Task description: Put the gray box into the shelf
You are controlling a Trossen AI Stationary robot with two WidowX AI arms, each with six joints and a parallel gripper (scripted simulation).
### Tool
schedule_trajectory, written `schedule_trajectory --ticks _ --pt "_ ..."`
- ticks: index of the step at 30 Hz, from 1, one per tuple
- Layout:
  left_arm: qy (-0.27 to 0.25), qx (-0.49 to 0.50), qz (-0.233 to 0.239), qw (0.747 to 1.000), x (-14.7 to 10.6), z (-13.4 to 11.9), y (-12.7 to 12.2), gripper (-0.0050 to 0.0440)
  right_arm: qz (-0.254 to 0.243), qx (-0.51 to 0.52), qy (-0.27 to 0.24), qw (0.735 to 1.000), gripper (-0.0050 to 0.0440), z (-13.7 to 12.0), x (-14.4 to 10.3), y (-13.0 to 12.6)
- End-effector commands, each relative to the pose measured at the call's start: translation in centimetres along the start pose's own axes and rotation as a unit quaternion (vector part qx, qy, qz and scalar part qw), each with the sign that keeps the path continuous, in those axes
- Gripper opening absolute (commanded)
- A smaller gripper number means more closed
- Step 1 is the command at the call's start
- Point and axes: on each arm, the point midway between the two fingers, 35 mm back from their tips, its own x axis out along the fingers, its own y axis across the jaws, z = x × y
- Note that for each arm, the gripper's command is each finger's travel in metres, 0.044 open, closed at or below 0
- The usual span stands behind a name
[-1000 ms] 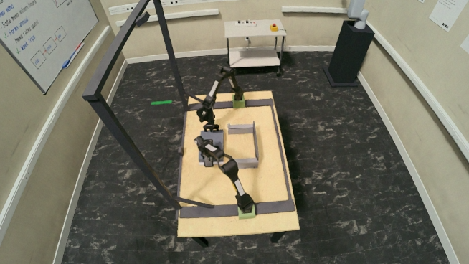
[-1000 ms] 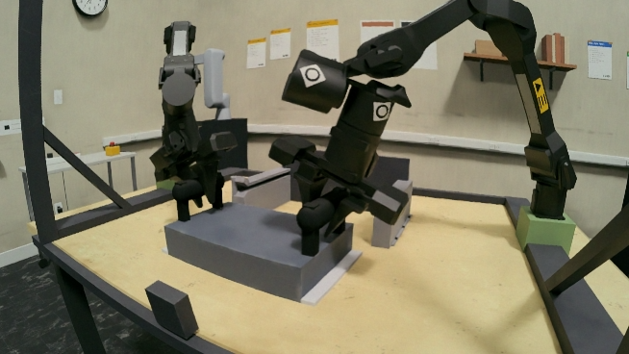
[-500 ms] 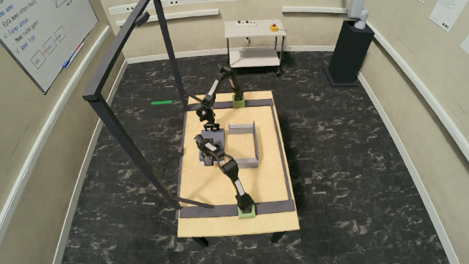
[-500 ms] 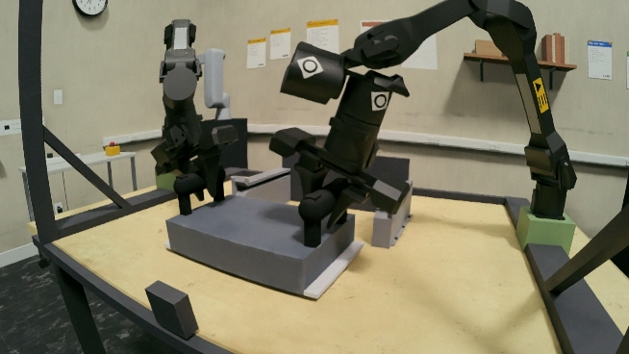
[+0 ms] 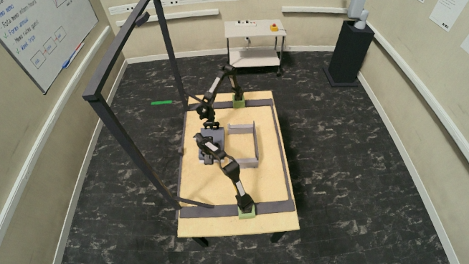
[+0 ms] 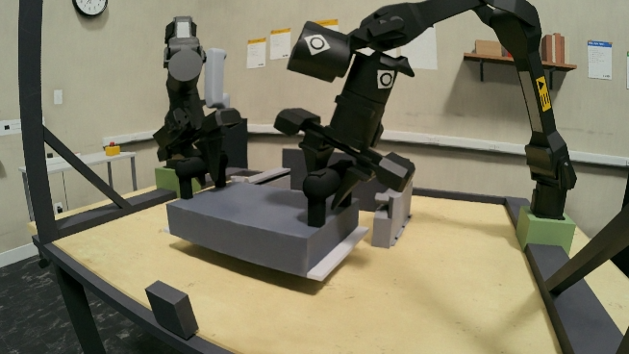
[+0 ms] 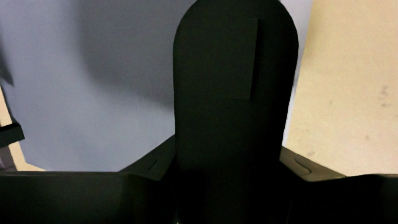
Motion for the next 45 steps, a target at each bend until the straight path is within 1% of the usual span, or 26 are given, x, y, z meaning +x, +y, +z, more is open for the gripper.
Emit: schedule_trajectory --ticks 1,12,17,45 --pt "-0.031 -0.008 0.029 0.999 -3.6 0.5 2.3 0.0108 0.031 0.011 0.029 0.999 0.0106 -0.3 -4.2 1.4" --pt "-0.032 -0.010 0.030 0.999 -4.4 -0.3 3.3 0.0108 0.031 0.011 0.029 0.999 0.0106 0.7 -5.4 1.2" --pt "-0.037 -0.017 0.035 0.999 -4.7 -1.1 3.7 0.0108 0.037 0.007 0.039 0.999 0.0106 1.7 -5.8 1.1" --pt "-0.036 -0.017 0.035 0.999 -4.6 -5.0 3.5 0.0108 0.037 0.007 0.038 0.999 0.0106 5.6 -5.6 1.2"
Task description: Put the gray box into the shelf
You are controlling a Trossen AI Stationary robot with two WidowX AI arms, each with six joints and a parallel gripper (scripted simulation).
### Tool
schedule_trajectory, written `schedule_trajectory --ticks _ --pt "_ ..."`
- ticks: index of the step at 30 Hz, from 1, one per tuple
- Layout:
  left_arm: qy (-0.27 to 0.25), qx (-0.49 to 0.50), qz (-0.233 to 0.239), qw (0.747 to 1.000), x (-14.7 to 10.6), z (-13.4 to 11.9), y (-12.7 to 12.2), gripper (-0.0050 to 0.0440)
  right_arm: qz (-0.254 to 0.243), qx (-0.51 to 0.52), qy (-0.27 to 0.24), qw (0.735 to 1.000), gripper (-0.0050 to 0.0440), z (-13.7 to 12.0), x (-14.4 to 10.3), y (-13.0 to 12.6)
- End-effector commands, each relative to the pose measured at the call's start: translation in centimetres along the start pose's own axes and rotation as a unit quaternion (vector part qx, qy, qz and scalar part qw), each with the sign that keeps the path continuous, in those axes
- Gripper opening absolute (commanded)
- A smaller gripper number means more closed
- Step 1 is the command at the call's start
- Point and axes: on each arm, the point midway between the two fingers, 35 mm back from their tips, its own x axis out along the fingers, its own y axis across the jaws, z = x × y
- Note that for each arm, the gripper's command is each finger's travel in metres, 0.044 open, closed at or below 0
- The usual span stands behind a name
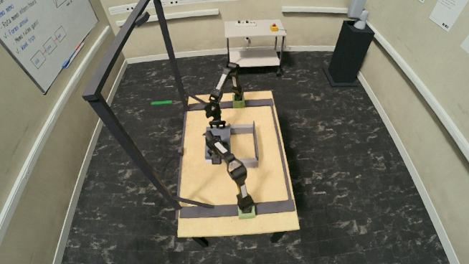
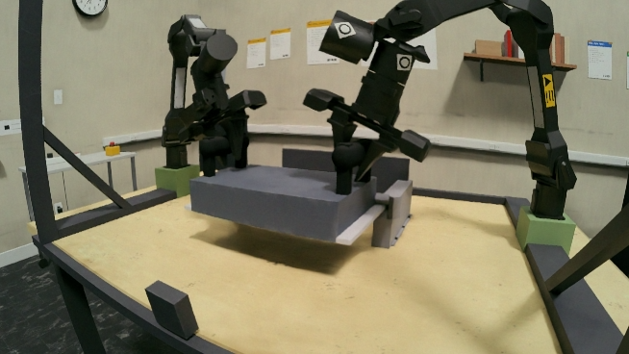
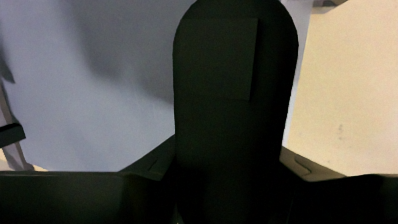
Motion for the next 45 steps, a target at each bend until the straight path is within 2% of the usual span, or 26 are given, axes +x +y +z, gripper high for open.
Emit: schedule_trajectory --ticks 1,16,45 --pt "-0.023 -0.004 0.032 0.999 -2.5 -0.2 1.2 0.0108 0.035 0.007 0.020 0.999 0.0106 0.4 -2.5 1.4" --pt "-0.010 -0.002 0.036 0.999 -2.4 -2.4 1.2 0.0108 0.037 0.004 0.013 0.999 0.0106 2.6 -2.4 1.4" --pt "-0.007 0.000 0.036 0.999 -2.2 -8.9 1.2 0.0108 0.038 0.000 0.006 0.999 0.0106 8.9 -2.2 1.3"
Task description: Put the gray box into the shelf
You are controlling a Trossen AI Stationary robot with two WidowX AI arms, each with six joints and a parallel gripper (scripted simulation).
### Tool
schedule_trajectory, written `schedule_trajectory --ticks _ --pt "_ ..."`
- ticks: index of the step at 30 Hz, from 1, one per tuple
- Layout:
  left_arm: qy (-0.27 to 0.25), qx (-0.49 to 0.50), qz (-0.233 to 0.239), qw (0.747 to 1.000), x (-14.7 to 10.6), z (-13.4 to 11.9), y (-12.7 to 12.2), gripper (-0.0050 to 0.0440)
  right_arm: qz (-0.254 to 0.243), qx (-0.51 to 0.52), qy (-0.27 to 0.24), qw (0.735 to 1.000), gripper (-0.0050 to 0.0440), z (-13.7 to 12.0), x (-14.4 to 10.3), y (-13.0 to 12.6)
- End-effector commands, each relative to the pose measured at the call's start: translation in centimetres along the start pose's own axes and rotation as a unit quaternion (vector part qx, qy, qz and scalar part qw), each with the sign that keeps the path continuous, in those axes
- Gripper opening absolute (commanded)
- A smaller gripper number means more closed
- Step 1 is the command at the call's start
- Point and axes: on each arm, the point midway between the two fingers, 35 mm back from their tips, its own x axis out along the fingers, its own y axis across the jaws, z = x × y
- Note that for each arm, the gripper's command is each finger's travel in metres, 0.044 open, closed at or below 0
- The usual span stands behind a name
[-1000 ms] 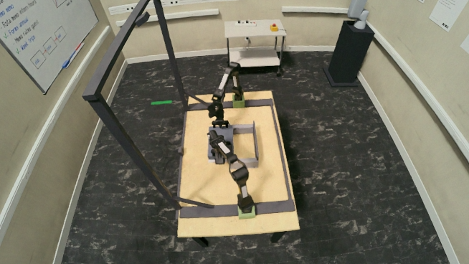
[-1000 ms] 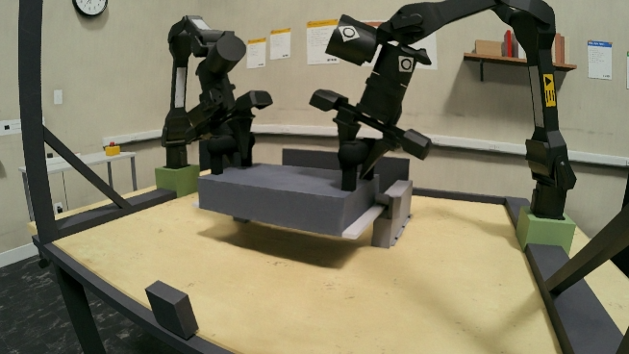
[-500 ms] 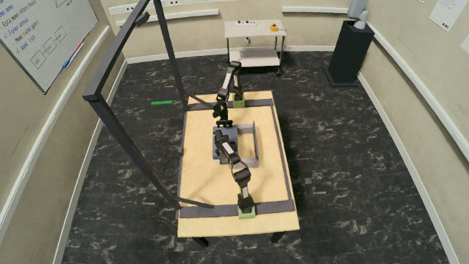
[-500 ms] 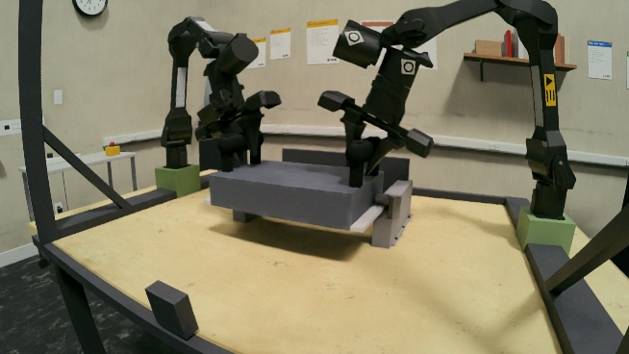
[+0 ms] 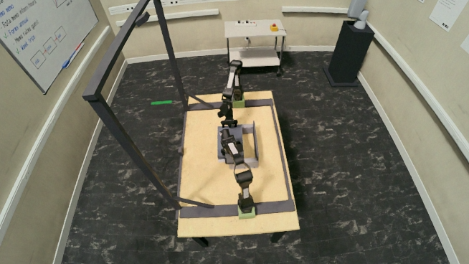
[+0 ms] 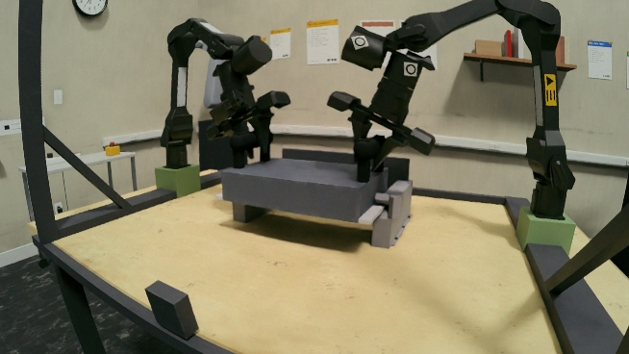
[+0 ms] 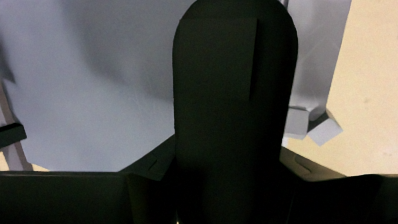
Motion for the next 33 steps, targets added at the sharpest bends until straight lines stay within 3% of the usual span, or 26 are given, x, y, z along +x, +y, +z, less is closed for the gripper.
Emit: schedule_trajectory --ticks 1,33 --pt "-0.014 -0.002 0.034 0.999 -2.1 -0.6 1.1 0.0108 0.036 0.003 0.013 0.999 0.0106 0.6 -2.2 1.3" --pt "-0.011 -0.001 0.034 0.999 -1.8 -8.0 1.1 0.0108 0.036 0.002 0.010 0.999 0.0106 7.9 -1.9 1.2"
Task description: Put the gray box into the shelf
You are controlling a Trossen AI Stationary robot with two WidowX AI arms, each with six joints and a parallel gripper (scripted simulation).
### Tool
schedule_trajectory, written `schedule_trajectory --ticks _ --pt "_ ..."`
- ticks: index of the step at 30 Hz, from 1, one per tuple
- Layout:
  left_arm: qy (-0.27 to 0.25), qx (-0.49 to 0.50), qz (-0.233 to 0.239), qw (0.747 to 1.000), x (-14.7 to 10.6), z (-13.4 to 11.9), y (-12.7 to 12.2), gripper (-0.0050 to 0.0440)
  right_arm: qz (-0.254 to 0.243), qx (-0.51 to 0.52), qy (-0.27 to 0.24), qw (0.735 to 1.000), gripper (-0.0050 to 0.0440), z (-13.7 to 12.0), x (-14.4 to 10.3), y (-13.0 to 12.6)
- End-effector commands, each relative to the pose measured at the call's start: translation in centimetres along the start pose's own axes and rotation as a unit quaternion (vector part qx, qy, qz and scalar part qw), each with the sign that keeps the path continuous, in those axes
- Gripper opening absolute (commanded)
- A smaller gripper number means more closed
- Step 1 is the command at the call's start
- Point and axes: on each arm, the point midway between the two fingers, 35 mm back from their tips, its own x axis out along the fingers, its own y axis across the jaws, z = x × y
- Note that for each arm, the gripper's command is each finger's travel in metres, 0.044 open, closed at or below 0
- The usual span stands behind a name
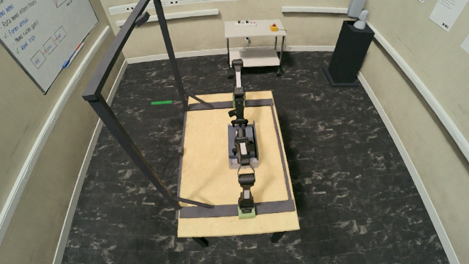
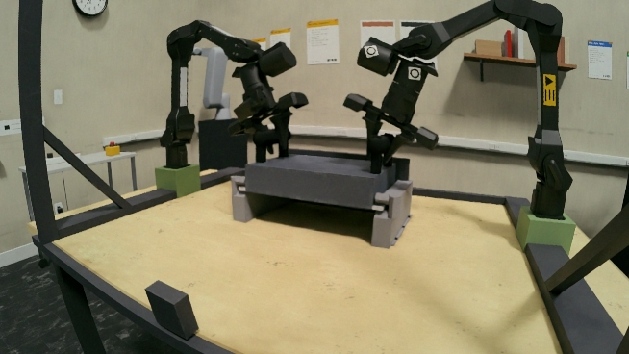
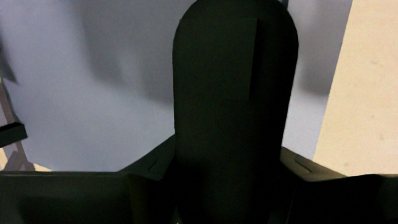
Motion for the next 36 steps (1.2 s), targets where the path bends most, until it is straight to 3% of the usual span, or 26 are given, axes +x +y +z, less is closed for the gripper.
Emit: schedule_trajectory --ticks 1,25,32,34,36 --pt "-0.003 0.001 0.033 0.999 -1.9 -0.6 1.0 0.0108 0.035 -0.001 0.004 0.999 0.0106 0.6 -2.0 1.2" --pt "0.005 0.008 0.025 1.000 -1.8 -1.5 1.1 0.0108 0.035 -0.001 0.004 0.999 0.0106 1.6 -1.9 1.1" --pt "0.005 0.008 0.025 1.000 -1.9 -1.5 1.0 0.0276 0.035 -0.001 0.004 0.999 0.0274 1.6 -2.1 1.1" --pt "0.005 0.008 0.025 1.000 -1.9 -1.5 1.0 0.0276 0.035 -0.001 0.004 0.999 0.0274 1.6 -2.1 1.1" --pt "0.008 0.009 0.036 0.999 -3.0 -1.7 1.5 0.0324 0.046 -0.002 0.003 0.999 0.0322 1.7 -3.2 1.6"
